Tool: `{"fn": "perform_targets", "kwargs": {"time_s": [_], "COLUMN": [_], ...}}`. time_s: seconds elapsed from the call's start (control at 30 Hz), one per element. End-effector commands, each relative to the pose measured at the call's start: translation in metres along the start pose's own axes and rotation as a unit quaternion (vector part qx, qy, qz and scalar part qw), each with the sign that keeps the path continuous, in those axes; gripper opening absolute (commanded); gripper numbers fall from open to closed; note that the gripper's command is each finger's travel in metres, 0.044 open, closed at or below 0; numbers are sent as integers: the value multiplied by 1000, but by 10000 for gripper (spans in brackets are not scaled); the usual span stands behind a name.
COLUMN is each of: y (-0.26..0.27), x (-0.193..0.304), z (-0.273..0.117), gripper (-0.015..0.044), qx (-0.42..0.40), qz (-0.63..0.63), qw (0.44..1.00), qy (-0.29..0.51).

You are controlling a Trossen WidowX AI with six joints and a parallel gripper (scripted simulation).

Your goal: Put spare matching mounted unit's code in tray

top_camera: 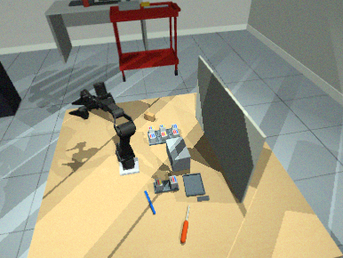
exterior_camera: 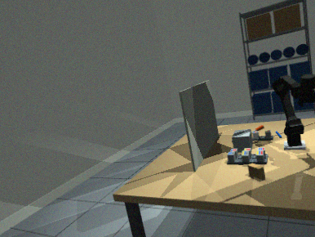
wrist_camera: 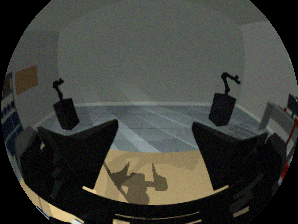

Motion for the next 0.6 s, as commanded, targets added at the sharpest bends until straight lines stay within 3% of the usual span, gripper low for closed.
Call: {"fn": "perform_targets", "kwargs": {"time_s": [0.0, 0.27, 0.57], "y": [-44, -101, -113], "x": [13, 35, 58], "z": [-36, -125, -247], "gripper": [440, 440, 440], "qx": [129, 329, 508], "qz": [65, 179, 281], "qw": [988, 917, 786], "qy": [57, 141, 212]}}
Point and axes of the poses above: the point midway between the two fingers, 35 mm back from their tips, its own z axis out along the fingers, its own y axis across the jaws, x = y × z, the point moved 5 cm from there along -z, back along the fingers, and after that the axes turned 12 degrees about -z, right-handed, at the moved point
